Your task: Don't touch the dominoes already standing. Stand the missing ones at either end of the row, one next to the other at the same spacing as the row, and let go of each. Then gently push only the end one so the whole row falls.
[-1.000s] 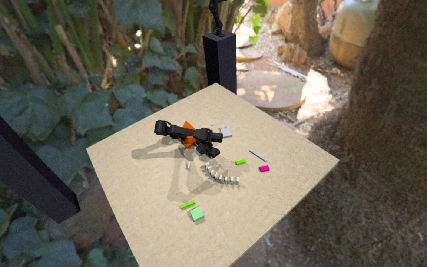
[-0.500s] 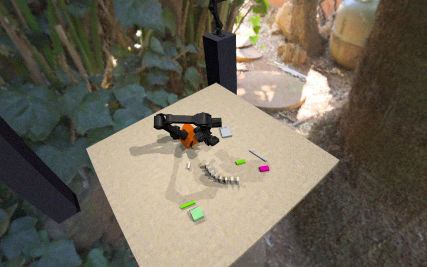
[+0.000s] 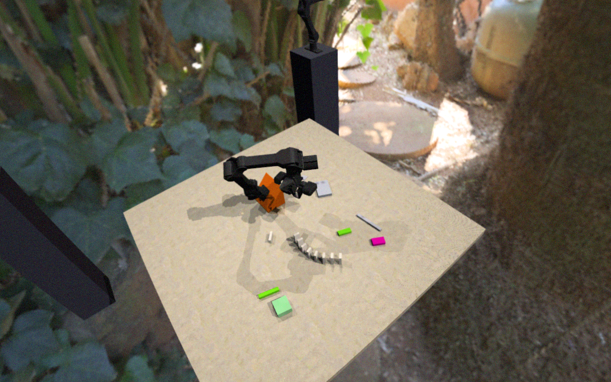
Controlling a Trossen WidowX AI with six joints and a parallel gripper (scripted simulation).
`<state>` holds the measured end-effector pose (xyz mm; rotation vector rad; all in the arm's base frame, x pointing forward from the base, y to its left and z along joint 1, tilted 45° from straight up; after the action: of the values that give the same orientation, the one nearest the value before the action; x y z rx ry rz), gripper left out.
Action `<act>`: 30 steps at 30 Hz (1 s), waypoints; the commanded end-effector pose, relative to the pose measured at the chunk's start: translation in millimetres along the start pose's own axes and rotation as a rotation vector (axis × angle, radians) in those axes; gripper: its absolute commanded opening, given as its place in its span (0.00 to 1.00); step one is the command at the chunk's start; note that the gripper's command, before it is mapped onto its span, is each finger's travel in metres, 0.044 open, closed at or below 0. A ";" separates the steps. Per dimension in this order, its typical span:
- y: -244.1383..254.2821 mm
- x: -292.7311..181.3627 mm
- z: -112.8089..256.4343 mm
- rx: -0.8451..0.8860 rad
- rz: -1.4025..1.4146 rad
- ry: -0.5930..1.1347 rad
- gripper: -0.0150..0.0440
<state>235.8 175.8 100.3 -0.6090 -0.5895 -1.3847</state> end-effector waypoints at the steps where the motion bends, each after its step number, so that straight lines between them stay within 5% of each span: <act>1: 9.1 -16.2 2.6 -0.008 0.451 0.003 0.44; 10: 26.7 -47.6 2.9 -0.004 1.323 0.007 0.44; 24: 39.0 -73.9 0.3 0.001 2.041 0.009 0.44; 30: 39.3 -74.8 0.2 0.001 2.082 0.009 0.44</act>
<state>261.7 218.4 64.2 -0.7768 -0.0106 0.0760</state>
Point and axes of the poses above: the point midway between the two fingers, 35 mm back from their tips, its own z axis back along the fingers, its own y axis across the jaws, x = y × z, the point moved 4 cm from there along z, back along the fingers, and after that the axes turned 15 degrees about -z, right-handed, at the moved point
